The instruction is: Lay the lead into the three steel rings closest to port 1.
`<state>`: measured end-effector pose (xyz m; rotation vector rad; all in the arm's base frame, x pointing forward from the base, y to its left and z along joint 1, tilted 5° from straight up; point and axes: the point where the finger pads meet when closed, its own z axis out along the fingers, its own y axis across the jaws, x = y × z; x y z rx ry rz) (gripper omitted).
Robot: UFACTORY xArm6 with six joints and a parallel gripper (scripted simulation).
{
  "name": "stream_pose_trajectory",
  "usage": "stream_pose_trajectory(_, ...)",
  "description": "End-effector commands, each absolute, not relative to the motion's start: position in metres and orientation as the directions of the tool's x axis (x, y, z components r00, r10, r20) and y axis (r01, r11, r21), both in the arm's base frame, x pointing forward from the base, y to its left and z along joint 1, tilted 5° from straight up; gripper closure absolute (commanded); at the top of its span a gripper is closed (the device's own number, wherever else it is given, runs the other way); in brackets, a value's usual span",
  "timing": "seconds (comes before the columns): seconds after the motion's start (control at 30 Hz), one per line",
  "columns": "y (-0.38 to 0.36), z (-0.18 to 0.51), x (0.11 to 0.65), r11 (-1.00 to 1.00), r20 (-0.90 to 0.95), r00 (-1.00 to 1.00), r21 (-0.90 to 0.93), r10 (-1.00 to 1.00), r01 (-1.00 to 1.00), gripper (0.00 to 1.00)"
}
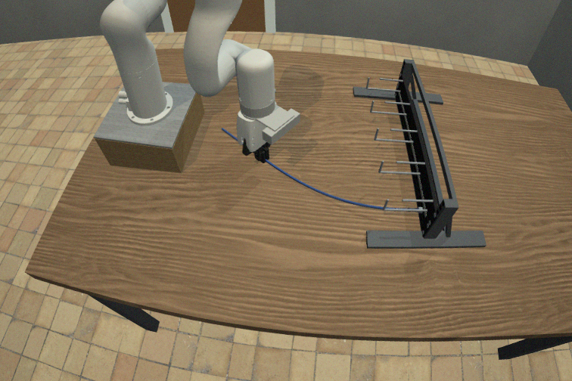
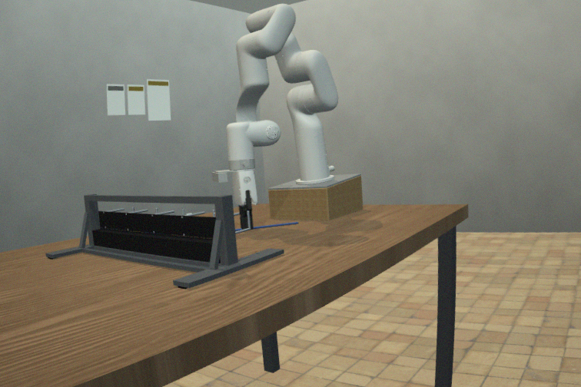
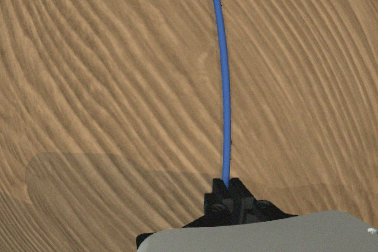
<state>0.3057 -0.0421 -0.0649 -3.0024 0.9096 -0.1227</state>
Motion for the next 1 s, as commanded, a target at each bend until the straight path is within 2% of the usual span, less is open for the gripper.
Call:
stream_pose_trajectory(0.0,-0.042,-0.064,0.307,-0.832,0.077,0.829,-0.026,-0.554,-0.554,1.00)
stream_pose_trajectory(0.97,-0.042,-0.046,0.306,-0.832,0.077,0.829,-0.026,-0.554,-0.554,1.00)
